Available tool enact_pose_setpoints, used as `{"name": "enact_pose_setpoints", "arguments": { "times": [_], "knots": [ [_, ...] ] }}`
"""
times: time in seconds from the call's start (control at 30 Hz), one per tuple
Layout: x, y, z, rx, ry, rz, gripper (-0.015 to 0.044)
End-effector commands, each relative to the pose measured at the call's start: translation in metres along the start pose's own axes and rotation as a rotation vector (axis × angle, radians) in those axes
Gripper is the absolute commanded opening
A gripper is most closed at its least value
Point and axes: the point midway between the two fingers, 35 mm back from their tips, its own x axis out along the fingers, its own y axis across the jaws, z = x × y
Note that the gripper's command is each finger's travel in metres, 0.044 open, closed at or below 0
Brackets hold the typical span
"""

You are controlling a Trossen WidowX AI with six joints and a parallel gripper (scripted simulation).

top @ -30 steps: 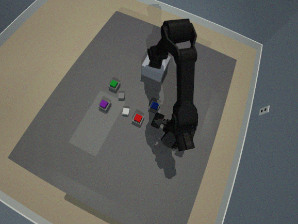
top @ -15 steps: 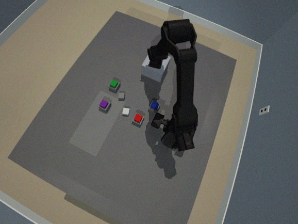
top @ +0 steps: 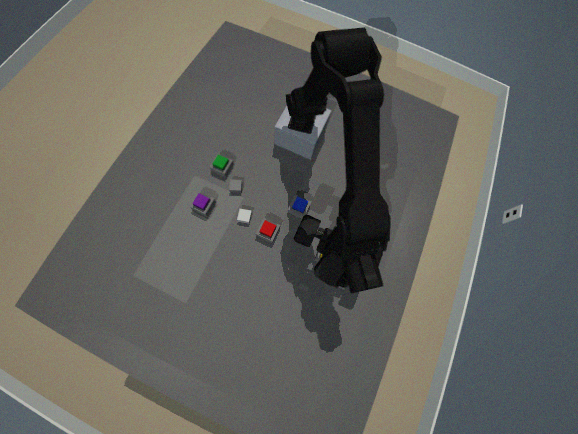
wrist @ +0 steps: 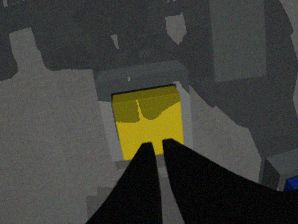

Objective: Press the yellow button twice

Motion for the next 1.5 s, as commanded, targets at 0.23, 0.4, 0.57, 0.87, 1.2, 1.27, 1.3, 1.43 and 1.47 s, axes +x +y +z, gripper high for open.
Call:
{"name": "enact_pose_setpoints", "arguments": {
  "times": [0.23, 0.4, 0.57, 0.87, 1.2, 1.27, 1.3, 1.43, 1.47],
  "knots": [
    [0.005, 0.001, 0.000, 0.005, -0.003, 0.007, 0.0020],
    [0.013, 0.001, 0.000, 0.005, -0.003, 0.007, 0.0020],
    [0.021, 0.001, 0.000, 0.005, -0.003, 0.007, 0.0020],
    [0.027, 0.001, 0.000, 0.005, -0.003, 0.007, 0.0020],
    [0.027, 0.001, 0.000, 0.005, -0.003, 0.007, 0.0020],
    [0.027, 0.001, 0.000, 0.005, -0.003, 0.007, 0.0020],
    [0.027, 0.001, 0.000, 0.005, -0.003, 0.007, 0.0020],
    [0.027, 0.001, 0.000, 0.005, -0.003, 0.007, 0.0020],
    [0.027, 0.001, 0.000, 0.005, -0.003, 0.007, 0.0020]
  ]
}}
